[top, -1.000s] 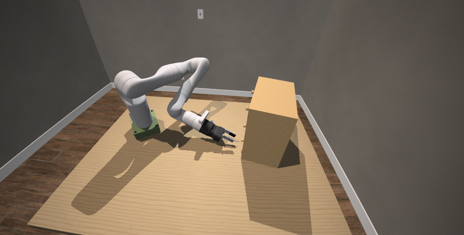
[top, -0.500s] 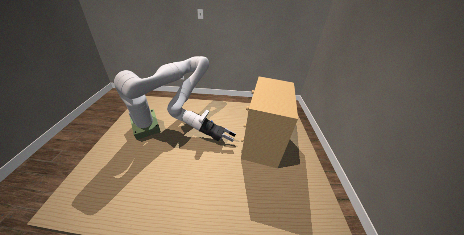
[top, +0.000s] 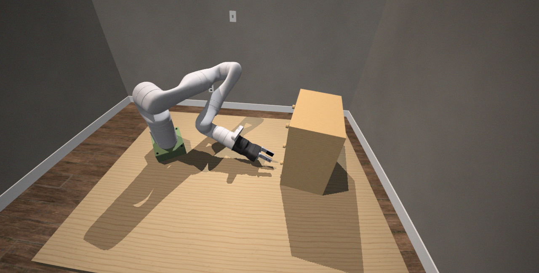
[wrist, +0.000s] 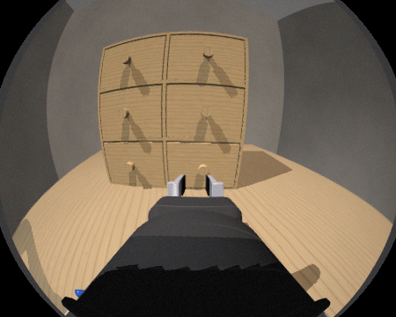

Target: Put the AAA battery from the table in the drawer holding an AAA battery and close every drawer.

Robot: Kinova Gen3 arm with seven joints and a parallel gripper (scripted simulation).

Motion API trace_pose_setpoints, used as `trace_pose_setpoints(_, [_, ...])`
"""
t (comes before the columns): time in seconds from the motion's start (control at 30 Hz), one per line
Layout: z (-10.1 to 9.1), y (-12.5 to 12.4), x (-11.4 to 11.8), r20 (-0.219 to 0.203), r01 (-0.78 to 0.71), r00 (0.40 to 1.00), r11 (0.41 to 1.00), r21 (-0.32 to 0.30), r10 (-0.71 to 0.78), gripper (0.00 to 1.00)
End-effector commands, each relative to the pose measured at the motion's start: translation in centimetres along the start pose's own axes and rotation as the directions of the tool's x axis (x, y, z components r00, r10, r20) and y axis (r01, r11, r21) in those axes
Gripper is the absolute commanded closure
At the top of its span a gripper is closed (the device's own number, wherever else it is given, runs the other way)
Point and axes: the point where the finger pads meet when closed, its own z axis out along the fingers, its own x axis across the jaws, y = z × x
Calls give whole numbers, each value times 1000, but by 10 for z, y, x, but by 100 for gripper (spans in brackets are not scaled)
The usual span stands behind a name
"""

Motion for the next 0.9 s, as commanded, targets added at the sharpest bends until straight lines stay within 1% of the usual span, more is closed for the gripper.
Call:
trace_pose_setpoints(0.0, [-2,-4,-8,8,-8,1000,1000,4,8,33])
trace_pose_setpoints(0.17, [-3,-4,-12,8,-8,1000,1000,4,8,33])
trace_pose_setpoints(0.6, [-10,-10,-36,8,-8,1000,1000,4,8,33])
trace_pose_setpoints(0.67, [-10,-10,-36,8,-8,1000,1000,4,8,33])
trace_pose_setpoints(0.87, [-14,-13,-49,8,-8,1000,1000,4,8,33])
